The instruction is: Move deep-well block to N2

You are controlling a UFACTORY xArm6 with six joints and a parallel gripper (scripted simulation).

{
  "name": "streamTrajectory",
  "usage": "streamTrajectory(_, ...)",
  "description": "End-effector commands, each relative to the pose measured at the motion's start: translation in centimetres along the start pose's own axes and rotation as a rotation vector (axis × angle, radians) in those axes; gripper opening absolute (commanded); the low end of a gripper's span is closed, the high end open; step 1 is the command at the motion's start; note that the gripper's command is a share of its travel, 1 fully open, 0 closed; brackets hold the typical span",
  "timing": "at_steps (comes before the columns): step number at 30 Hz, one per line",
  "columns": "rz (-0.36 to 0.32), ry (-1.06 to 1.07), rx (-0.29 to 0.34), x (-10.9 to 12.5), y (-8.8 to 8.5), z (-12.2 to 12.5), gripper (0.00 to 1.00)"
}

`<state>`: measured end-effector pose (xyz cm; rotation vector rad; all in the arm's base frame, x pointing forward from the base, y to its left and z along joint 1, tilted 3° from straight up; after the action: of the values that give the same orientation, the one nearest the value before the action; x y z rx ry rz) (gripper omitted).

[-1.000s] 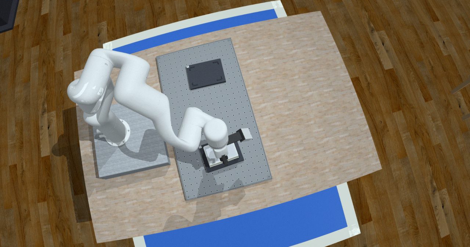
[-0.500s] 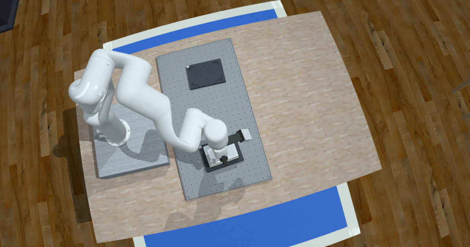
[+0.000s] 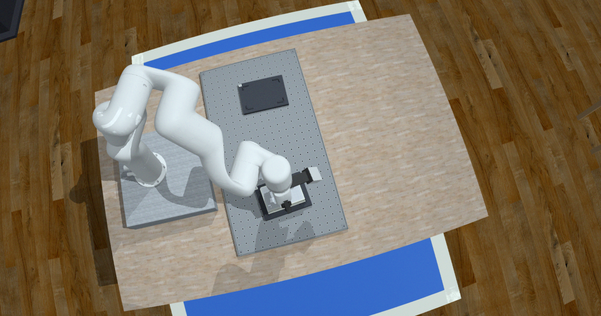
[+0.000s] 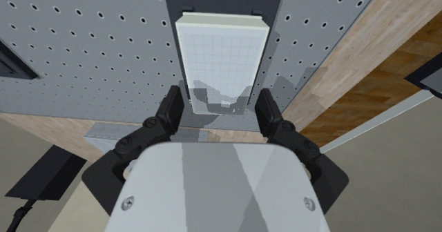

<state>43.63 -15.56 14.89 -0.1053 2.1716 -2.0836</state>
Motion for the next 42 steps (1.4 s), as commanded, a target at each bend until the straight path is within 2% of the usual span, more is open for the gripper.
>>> streamTrajectory(1, 0.004, 0.0, 0.002, -0.1, 0.5, 0.1, 1.0)
streamTrajectory(22, 0.004, 0.0, 0.002, -0.1, 3.6, 0.1, 1.0)
streamTrajectory(42, 0.003, 0.0, 0.002, -0.1, 4.0, 0.1, 1.0)
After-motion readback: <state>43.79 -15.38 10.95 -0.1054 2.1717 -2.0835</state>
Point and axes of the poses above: the point where the finger pads meet when closed, its own y axis out along the fingers, its own z axis across the jaws, x = y × z, the point moved 10 cm from there along -y, back along the fingers, and after that the axes turned 2 degrees about y, right-handed, at the moved point
